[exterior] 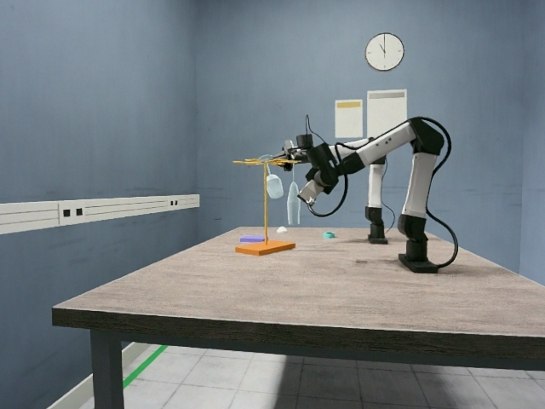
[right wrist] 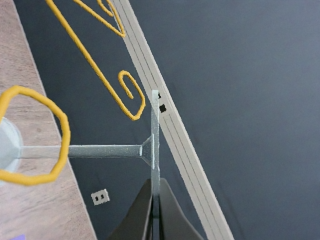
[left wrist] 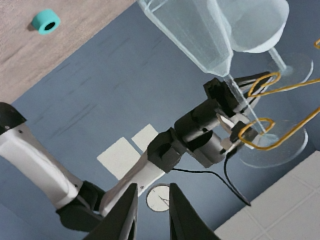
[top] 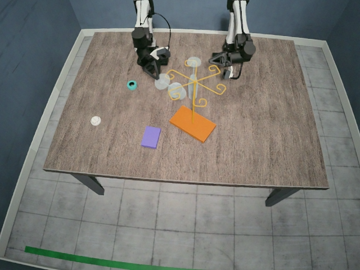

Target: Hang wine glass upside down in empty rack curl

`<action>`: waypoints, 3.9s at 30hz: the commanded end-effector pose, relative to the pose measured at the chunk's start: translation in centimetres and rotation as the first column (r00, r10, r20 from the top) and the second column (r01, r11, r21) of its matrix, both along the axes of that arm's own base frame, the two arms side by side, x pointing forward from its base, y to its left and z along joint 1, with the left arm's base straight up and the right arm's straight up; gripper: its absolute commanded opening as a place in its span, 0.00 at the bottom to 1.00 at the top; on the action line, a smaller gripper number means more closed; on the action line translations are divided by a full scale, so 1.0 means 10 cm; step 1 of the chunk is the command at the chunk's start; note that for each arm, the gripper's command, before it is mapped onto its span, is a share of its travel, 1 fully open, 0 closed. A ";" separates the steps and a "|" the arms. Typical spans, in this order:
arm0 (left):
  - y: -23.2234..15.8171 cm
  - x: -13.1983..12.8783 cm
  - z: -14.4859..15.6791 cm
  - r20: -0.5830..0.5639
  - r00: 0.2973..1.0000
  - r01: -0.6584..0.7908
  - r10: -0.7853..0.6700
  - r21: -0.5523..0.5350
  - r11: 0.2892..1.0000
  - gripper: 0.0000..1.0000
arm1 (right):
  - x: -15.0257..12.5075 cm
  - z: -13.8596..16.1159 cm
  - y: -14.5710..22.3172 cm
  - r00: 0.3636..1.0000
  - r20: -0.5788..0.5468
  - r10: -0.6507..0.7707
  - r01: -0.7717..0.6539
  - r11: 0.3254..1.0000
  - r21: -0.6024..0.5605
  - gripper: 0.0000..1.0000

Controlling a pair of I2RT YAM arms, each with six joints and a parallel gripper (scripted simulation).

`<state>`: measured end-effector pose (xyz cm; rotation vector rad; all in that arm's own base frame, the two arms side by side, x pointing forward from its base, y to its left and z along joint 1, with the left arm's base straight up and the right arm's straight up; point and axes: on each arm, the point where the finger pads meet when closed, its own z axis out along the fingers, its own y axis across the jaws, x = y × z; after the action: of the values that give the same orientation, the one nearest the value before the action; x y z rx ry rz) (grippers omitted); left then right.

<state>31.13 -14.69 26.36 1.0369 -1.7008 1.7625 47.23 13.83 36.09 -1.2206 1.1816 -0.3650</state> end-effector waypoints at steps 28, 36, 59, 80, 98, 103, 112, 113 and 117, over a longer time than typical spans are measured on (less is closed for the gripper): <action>0.02 0.02 0.11 0.038 0.999 0.003 -0.003 0.001 1.000 0.18 | -0.24 0.33 0.37 0.969 0.205 0.136 -0.108 0.984 -0.140 0.00; 0.02 0.02 0.11 0.038 0.999 0.003 -0.003 0.001 1.000 0.18 | -0.31 0.34 0.50 0.955 0.237 0.177 -0.137 0.975 -0.177 0.00; 0.02 0.02 0.11 0.038 0.999 0.003 -0.003 0.001 1.000 0.18 | -0.47 0.39 0.58 0.882 0.399 0.250 -0.105 0.930 -0.351 0.00; 0.00 0.00 -0.04 -0.004 1.000 -0.006 0.006 0.005 1.000 0.18 | -0.51 0.37 0.62 0.880 0.403 0.252 -0.103 0.929 -0.356 0.00; 0.01 0.00 -0.03 -0.003 1.000 -0.007 0.007 0.004 1.000 0.18 | -0.56 0.37 0.58 0.871 0.415 0.265 -0.102 0.922 -0.374 0.00; 0.01 0.00 -0.03 -0.003 1.000 -0.007 0.007 0.004 1.000 0.18 | -0.57 0.37 0.57 0.866 0.421 0.268 -0.099 0.920 -0.380 0.00; 0.01 0.00 -0.03 -0.003 1.000 -0.007 0.007 0.004 1.000 0.18 | -0.58 0.37 0.54 0.860 0.433 0.269 -0.092 0.917 -0.387 0.00; 0.01 0.00 -0.03 -0.003 1.000 -0.007 0.007 0.004 1.000 0.18 | -0.58 0.38 0.53 0.858 0.437 0.269 -0.090 0.917 -0.388 0.00; 0.01 0.00 -0.03 -0.003 1.000 -0.007 0.007 0.004 1.000 0.18 | -0.59 0.38 0.52 0.856 0.439 0.272 -0.091 0.916 -0.390 0.00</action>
<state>31.16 -14.61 26.26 1.0440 -1.6983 1.7616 42.27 19.38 37.87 -1.4772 0.6259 -0.6754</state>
